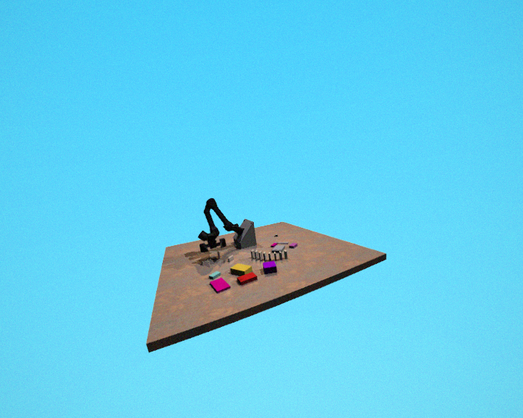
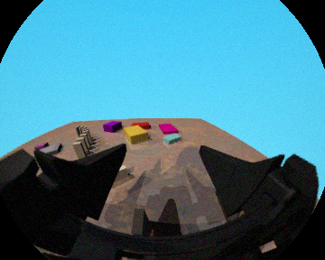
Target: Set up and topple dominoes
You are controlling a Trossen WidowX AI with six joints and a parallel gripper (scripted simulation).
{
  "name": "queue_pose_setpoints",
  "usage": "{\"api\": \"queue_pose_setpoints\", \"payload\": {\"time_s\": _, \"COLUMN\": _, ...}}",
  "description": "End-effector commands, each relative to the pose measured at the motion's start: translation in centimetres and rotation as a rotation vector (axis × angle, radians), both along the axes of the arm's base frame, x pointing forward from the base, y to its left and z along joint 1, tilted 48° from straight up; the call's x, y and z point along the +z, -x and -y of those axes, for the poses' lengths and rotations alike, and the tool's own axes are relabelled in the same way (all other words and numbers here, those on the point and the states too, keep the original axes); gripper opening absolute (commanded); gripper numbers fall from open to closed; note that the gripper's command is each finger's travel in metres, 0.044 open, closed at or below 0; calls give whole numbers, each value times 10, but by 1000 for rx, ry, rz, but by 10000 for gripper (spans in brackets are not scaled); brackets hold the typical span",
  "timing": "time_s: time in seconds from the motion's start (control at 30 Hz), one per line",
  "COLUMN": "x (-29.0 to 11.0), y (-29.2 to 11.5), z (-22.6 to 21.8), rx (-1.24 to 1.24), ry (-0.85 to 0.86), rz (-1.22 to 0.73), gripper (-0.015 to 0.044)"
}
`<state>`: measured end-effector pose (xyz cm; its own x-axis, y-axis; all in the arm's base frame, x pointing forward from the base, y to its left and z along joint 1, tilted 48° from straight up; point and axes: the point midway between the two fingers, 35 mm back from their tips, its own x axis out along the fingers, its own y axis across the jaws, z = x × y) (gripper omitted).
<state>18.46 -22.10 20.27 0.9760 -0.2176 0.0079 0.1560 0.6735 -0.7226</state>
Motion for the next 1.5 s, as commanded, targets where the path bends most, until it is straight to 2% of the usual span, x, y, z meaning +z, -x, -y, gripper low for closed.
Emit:
{"api": "queue_pose_setpoints", "payload": {"time_s": 0.0, "x": 6, "y": -30, "z": 10, "rx": -47, "ry": -5, "rz": -59, "gripper": 440}}
{"api": "queue_pose_setpoints", "payload": {"time_s": 0.2, "x": -16, "y": -66, "z": 18, "rx": -187, "ry": -2, "rz": -360, "gripper": 440}}
{"api": "queue_pose_setpoints", "payload": {"time_s": 0.37, "x": -44, "y": -67, "z": 0, "rx": -245, "ry": 102, "rz": -799, "gripper": 440}}
{"api": "queue_pose_setpoints", "payload": {"time_s": 0.5, "x": -49, "y": -41, "z": -23, "rx": -217, "ry": 309, "rz": -1223, "gripper": 440}}
{"api": "queue_pose_setpoints", "payload": {"time_s": 0.6, "x": -33, "y": -14, "z": -39, "rx": -154, "ry": 540, "rz": -1543, "gripper": 440}}
{"api": "queue_pose_setpoints", "payload": {"time_s": 0.67, "x": -19, "y": -1, "z": -44, "rx": -117, "ry": 677, "rz": -1689, "gripper": 440}}
{"api": "queue_pose_setpoints", "payload": {"time_s": 0.87, "x": 5, "y": 15, "z": -50, "rx": -55, "ry": 873, "rz": -1881, "gripper": 440}}
{"api": "queue_pose_setpoints", "payload": {"time_s": 1.3, "x": 6, "y": 17, "z": -50, "rx": -53, "ry": 881, "rz": -1887, "gripper": 440}}
{"api": "queue_pose_setpoints", "payload": {"time_s": 1.47, "x": -14, "y": 18, "z": -29, "rx": -51, "ry": 876, "rz": -1886, "gripper": 440}}
